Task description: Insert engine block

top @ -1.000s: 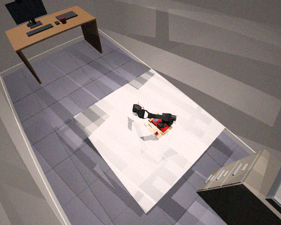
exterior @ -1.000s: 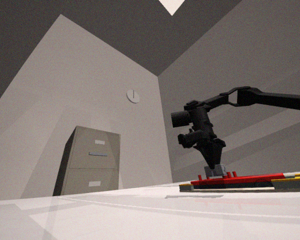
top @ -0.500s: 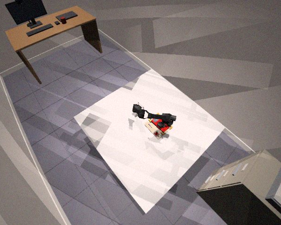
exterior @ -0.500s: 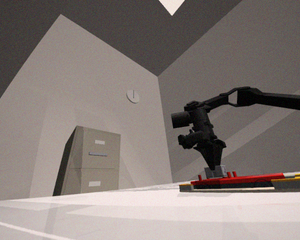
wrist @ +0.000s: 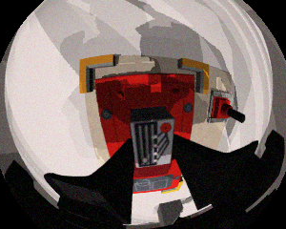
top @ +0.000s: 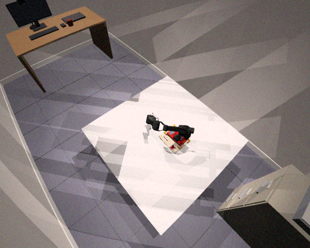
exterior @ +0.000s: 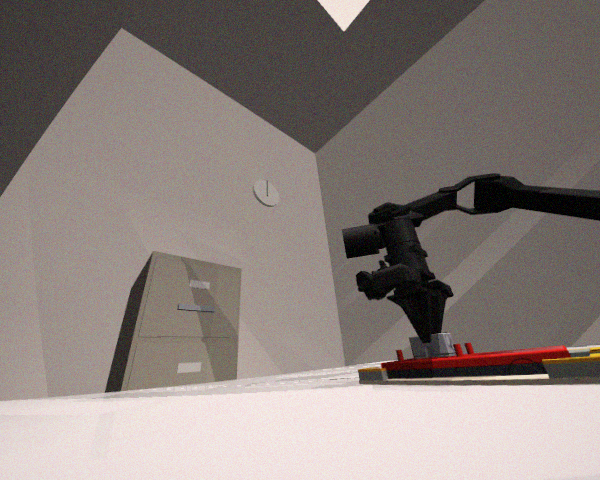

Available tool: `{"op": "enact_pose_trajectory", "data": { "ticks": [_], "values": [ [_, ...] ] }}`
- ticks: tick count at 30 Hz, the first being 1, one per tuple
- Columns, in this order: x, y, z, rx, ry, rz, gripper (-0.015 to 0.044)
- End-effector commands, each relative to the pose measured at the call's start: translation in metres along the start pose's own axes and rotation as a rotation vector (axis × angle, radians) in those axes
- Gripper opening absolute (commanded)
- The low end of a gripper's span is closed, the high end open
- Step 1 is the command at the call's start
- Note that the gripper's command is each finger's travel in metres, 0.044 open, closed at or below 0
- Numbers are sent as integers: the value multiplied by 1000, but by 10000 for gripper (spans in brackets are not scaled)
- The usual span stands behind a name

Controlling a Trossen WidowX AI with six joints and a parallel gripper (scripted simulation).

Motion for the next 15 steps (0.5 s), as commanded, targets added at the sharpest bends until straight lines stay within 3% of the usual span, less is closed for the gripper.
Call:
{"op": "enact_pose_trajectory", "data": {
  "ticks": [1,15],
  "values": [
    [0,0,2,0,-5,-6,159],
    [0,0,5,0,-5,-6,159]
  ]
}}
Point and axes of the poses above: the point midway between the two fingers, 35 mm back from their tips, its own z axis out along the fingers, its own x axis across the jaws, y = z × x, the point moved 1 cm from there along -z, back along the fingers, and after that the axes turned 15 degrees about -z, right-handed, at the moved point
